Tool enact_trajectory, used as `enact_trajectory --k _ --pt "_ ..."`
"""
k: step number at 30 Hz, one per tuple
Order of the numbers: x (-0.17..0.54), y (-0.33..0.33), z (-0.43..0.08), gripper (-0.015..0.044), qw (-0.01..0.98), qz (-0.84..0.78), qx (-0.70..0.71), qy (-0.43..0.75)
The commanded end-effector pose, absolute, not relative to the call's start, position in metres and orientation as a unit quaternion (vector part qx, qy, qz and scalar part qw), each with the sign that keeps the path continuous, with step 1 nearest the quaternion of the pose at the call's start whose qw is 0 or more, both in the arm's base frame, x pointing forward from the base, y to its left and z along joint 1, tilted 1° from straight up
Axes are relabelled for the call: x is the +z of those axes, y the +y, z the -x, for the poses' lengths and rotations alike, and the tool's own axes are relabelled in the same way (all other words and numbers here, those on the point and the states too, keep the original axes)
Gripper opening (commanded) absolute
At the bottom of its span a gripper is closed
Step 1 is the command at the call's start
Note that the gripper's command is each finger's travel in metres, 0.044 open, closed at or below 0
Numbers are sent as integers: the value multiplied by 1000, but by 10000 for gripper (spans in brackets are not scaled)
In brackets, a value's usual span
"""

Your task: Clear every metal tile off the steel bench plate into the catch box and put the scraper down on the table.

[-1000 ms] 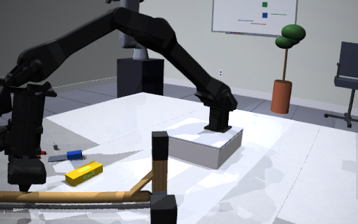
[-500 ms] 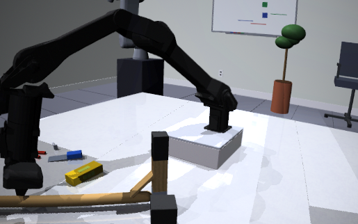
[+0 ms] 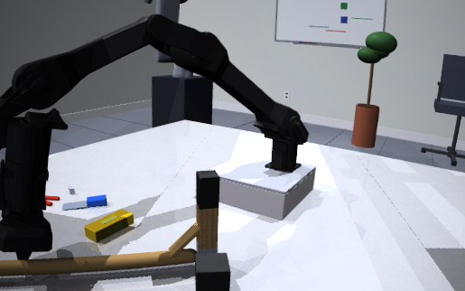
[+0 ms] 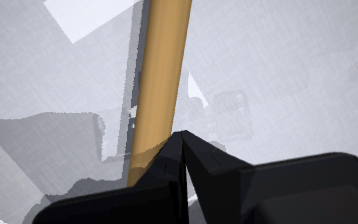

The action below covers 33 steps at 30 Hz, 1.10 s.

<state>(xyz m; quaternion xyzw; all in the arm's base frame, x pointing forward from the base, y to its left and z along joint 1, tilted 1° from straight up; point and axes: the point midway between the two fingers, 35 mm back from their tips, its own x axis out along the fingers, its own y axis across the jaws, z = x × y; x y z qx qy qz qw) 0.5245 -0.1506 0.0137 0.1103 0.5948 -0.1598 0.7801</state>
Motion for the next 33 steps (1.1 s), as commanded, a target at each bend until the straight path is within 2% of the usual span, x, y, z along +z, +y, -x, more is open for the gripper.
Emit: enact_trajectory --k 1,28,33 --pt "8 -144 -527 0 776 -111 -159 600" --pt "7 -123 -543 0 777 -112 -158 599" --pt "28 -129 -542 0 785 -111 -159 588"
